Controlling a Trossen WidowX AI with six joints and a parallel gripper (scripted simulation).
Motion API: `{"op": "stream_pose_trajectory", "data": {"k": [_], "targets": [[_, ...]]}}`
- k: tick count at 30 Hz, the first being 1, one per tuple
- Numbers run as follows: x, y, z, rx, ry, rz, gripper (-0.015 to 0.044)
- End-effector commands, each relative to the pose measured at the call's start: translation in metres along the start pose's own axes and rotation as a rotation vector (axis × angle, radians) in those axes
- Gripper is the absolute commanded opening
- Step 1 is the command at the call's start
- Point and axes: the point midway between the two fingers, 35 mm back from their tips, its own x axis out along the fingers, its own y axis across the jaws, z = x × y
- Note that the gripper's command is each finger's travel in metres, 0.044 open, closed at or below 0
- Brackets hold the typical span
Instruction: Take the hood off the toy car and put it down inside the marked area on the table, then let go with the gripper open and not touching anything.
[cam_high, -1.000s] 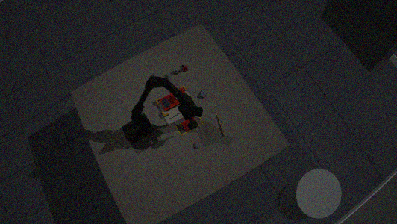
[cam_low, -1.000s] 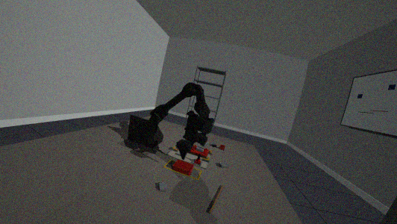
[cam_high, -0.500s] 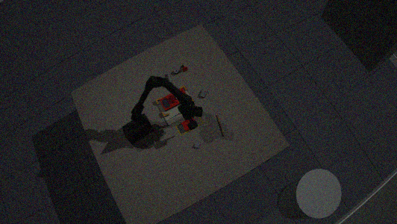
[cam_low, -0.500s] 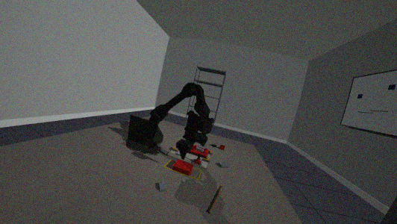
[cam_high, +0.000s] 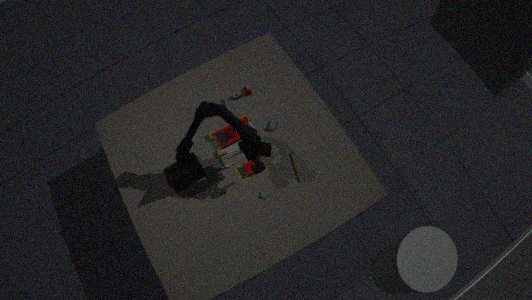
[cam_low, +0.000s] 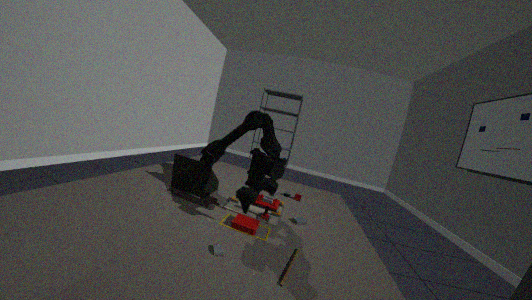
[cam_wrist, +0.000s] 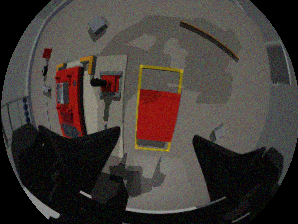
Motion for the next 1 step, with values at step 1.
{"op": "stream_pose_trajectory", "data": {"k": [1], "targets": [[-0.0006, -0.0007, -0.0005, -0.004, 0.003, -0.005, 0.0440]]}}
